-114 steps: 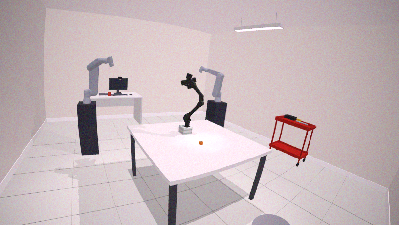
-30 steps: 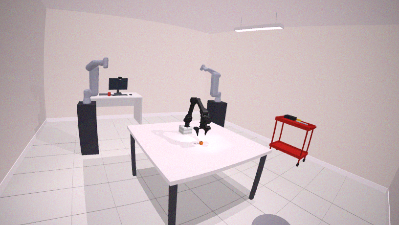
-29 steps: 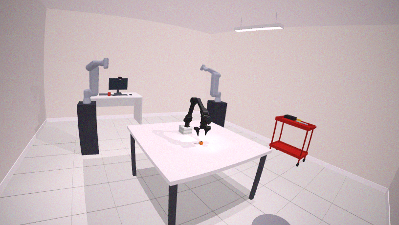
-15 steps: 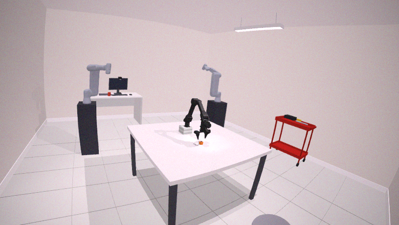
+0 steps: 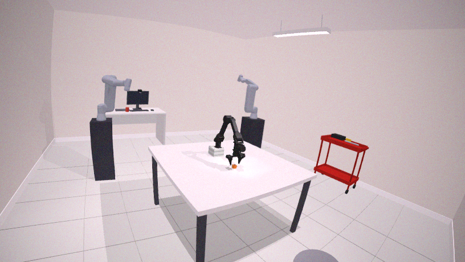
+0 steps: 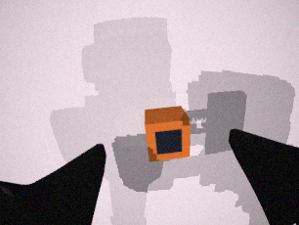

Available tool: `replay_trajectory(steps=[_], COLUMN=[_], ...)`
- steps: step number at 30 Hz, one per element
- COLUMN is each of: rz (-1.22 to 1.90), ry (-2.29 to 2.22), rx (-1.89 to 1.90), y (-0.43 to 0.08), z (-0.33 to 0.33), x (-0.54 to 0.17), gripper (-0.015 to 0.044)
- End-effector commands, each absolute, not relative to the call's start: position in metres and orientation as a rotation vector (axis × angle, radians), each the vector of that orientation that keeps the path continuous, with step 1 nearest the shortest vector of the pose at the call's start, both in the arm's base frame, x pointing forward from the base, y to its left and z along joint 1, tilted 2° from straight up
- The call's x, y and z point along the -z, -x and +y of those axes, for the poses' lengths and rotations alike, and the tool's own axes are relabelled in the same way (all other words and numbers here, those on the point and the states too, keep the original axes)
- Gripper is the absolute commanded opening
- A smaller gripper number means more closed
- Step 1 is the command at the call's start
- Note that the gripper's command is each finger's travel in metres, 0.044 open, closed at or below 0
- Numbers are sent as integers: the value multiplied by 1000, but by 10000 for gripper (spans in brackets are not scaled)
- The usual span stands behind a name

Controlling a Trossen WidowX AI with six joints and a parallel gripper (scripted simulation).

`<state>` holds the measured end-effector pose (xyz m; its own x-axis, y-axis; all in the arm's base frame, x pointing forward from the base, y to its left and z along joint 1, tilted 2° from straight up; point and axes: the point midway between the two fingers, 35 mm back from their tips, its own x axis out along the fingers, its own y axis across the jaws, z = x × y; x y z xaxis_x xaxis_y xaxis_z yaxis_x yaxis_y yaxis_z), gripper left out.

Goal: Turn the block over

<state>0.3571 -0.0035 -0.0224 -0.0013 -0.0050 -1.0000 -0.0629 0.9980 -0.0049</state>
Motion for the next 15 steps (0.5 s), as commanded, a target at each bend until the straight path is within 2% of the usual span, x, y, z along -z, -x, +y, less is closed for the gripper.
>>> replay_trajectory(steps=[1, 10, 15], rz=[1573, 1573, 1573], ry=[53, 53, 53], rx=[-52, -52, -52], y=[-356, -356, -356], z=[-3, -3, -3], x=[30, 42, 42], gripper=[440, 440, 309])
